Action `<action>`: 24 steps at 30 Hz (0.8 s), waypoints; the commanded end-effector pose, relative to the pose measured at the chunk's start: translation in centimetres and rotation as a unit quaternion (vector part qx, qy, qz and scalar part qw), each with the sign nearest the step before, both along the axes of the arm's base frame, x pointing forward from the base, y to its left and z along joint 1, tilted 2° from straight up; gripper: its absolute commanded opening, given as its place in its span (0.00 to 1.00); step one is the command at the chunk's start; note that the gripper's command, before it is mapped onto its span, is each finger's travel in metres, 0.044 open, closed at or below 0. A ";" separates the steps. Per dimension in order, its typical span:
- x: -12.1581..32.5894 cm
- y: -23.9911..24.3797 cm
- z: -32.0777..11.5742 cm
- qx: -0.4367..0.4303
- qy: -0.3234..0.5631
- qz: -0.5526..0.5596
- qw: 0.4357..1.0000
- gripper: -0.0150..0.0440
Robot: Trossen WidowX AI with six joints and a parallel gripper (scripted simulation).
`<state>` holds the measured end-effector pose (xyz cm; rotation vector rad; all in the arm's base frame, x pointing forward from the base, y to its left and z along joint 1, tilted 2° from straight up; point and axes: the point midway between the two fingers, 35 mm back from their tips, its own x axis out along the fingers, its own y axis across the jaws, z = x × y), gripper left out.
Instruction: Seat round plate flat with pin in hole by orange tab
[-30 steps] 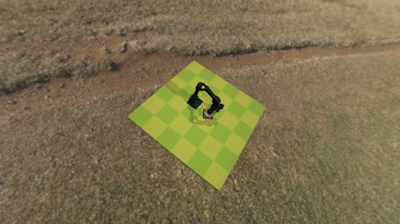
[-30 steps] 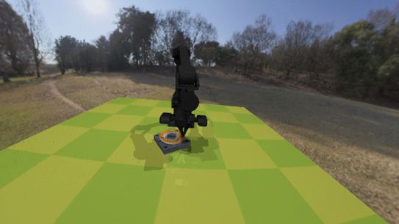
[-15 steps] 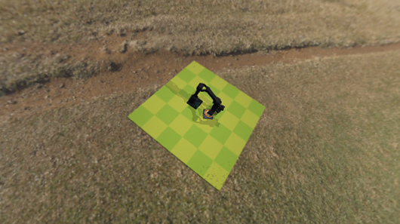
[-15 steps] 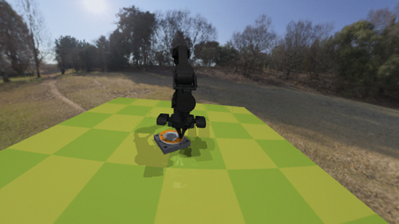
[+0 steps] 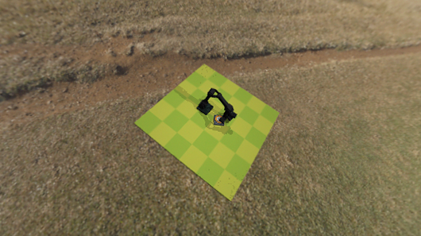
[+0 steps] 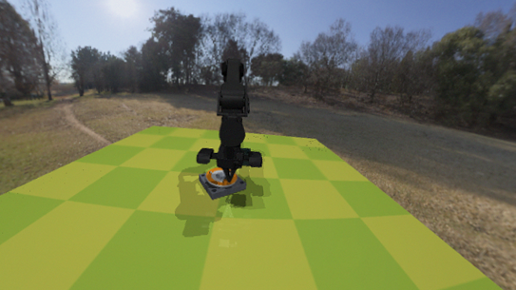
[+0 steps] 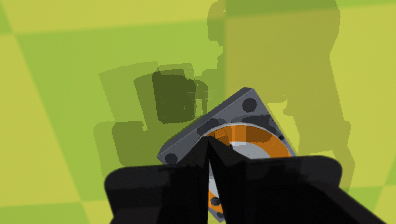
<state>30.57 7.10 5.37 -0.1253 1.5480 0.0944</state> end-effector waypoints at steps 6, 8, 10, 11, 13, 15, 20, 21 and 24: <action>0.8 -1.1 0.0 -0.003 0.000 0.000 1.000 0.25; 0.9 -1.3 0.1 -0.003 0.000 0.000 1.000 0.25; 1.0 -1.5 0.1 -0.003 0.000 0.000 1.000 0.25; 1.0 -1.6 0.1 -0.004 0.000 0.000 1.000 0.25; 1.1 -1.8 0.2 -0.004 0.000 0.000 1.000 0.25; 1.1 -2.0 0.2 -0.004 0.000 0.000 1.000 0.25; 1.3 -2.5 0.2 -0.004 0.000 0.000 1.000 0.25; 1.3 -2.7 0.3 -0.004 0.000 0.000 1.000 0.25; 1.3 -3.0 0.3 -0.004 0.000 0.000 1.000 0.25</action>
